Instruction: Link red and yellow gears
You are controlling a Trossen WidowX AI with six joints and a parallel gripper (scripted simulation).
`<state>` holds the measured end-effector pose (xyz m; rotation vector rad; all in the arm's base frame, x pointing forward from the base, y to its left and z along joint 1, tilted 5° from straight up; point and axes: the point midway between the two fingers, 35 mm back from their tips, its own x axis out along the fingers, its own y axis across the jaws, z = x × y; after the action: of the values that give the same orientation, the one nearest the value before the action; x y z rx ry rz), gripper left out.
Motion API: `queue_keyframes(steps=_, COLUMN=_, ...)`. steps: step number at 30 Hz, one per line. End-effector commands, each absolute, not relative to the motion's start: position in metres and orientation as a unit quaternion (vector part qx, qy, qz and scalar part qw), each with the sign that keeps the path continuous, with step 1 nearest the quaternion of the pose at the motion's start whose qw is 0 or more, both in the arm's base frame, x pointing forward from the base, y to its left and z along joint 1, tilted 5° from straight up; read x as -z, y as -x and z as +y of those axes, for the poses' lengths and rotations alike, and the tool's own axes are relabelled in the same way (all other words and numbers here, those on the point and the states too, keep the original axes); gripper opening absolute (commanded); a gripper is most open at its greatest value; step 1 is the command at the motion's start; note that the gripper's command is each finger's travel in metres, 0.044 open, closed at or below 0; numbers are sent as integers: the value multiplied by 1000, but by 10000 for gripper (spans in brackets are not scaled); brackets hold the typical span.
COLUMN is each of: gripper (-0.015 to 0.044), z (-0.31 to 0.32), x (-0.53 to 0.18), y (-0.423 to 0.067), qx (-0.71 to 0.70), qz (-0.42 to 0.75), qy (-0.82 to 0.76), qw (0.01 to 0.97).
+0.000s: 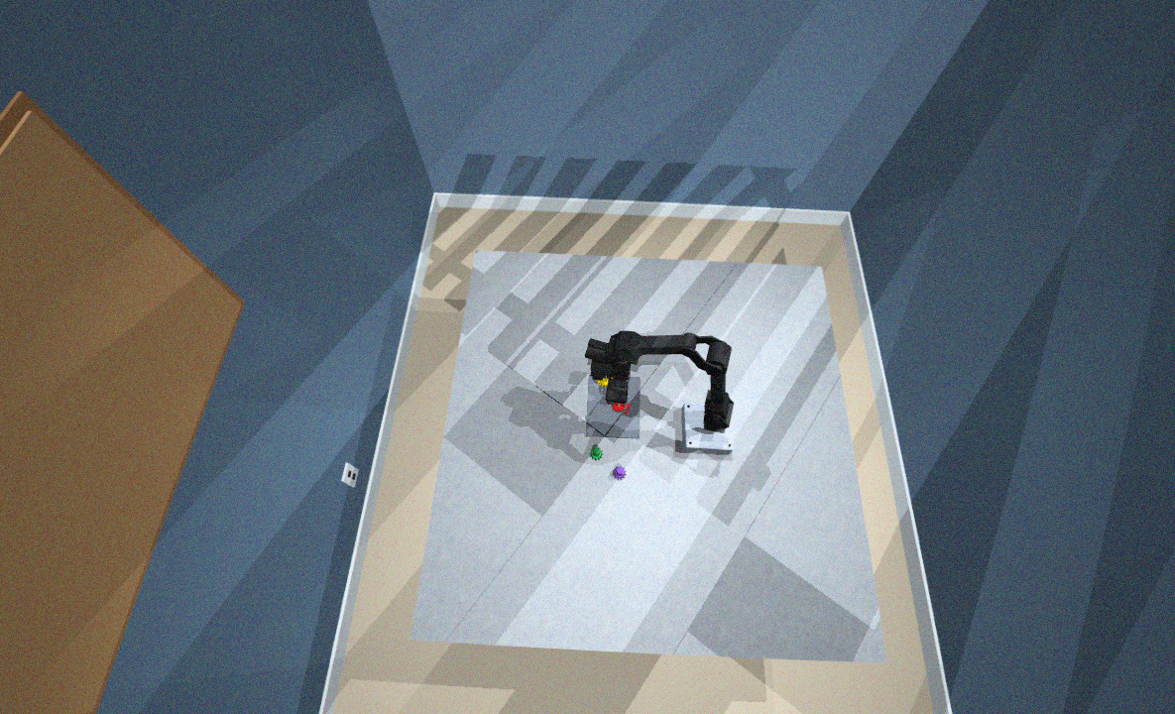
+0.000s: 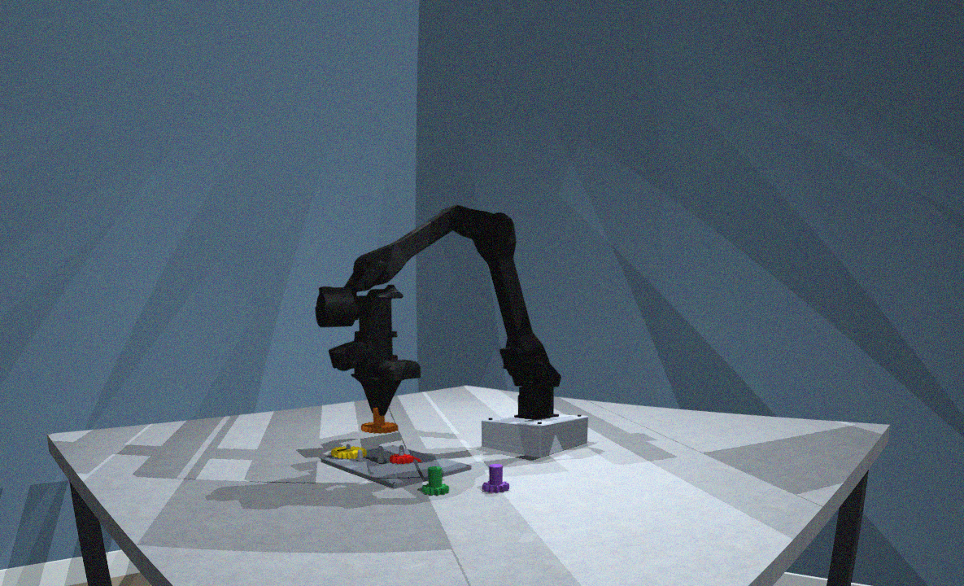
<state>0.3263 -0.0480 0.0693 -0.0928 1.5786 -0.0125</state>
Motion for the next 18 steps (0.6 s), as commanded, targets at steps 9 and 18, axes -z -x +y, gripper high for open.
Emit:
queue_keyframes(steps=9, gripper=0, z=-50, x=-54, y=-325, qx=-35, qz=710, qy=84, qw=699)
queue_keyframes(steps=18, gripper=0, z=-51, x=-41, y=-326, qx=-23, qz=710, qy=72, qw=700)
